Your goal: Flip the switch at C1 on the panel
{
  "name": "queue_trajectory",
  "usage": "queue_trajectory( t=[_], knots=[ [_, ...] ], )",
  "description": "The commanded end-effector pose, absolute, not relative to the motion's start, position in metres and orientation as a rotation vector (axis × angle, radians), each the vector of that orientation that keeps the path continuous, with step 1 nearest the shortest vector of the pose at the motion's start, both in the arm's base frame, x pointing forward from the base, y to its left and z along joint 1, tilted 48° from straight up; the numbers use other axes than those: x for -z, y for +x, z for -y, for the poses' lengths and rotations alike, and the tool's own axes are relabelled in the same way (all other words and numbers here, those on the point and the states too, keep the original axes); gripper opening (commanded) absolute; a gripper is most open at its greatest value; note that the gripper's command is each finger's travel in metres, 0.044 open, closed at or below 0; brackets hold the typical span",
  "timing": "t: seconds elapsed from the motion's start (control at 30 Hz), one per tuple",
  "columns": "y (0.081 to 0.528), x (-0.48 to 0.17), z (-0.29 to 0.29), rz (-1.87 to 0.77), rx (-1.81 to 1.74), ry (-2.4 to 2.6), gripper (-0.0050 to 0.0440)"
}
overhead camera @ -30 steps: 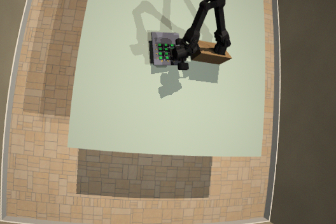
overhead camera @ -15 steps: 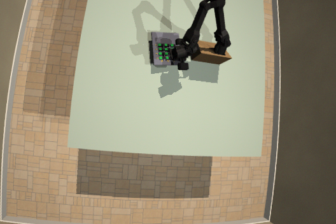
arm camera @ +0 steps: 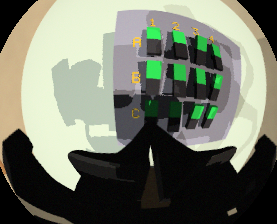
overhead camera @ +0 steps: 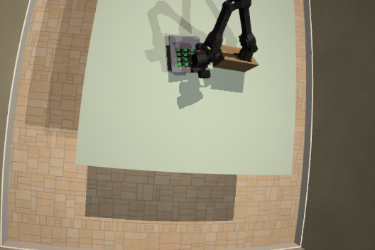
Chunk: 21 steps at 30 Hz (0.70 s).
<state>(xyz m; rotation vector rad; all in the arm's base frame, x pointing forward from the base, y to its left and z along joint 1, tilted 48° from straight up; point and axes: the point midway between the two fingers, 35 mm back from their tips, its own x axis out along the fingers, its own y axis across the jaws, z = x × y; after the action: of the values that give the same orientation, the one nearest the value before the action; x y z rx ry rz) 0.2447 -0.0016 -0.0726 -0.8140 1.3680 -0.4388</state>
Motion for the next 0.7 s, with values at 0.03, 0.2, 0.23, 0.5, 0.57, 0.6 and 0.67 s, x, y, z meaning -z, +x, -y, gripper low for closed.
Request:
queue_trajectory(
  t=[0.03, 0.2, 0.23, 0.5, 0.57, 0.6, 0.67],
  knots=[
    [0.245, 0.073, 0.003, -1.366, 0.44, -0.822, 0.0],
    [0.245, 0.0733, 0.0032, -1.366, 0.44, -0.822, 0.0],
    [0.2451, 0.0733, 0.0033, -1.366, 0.44, -0.822, 0.0],
    [0.2452, 0.0741, 0.0041, -1.366, 0.44, -0.822, 0.0],
    [0.2453, 0.0743, 0.0043, -1.366, 0.44, -0.822, 0.0],
    [0.2453, 0.0743, 0.0044, -1.366, 0.44, -0.822, 0.0],
    [0.2453, 0.0745, 0.0046, -1.366, 0.44, -0.822, 0.0]
  ],
)
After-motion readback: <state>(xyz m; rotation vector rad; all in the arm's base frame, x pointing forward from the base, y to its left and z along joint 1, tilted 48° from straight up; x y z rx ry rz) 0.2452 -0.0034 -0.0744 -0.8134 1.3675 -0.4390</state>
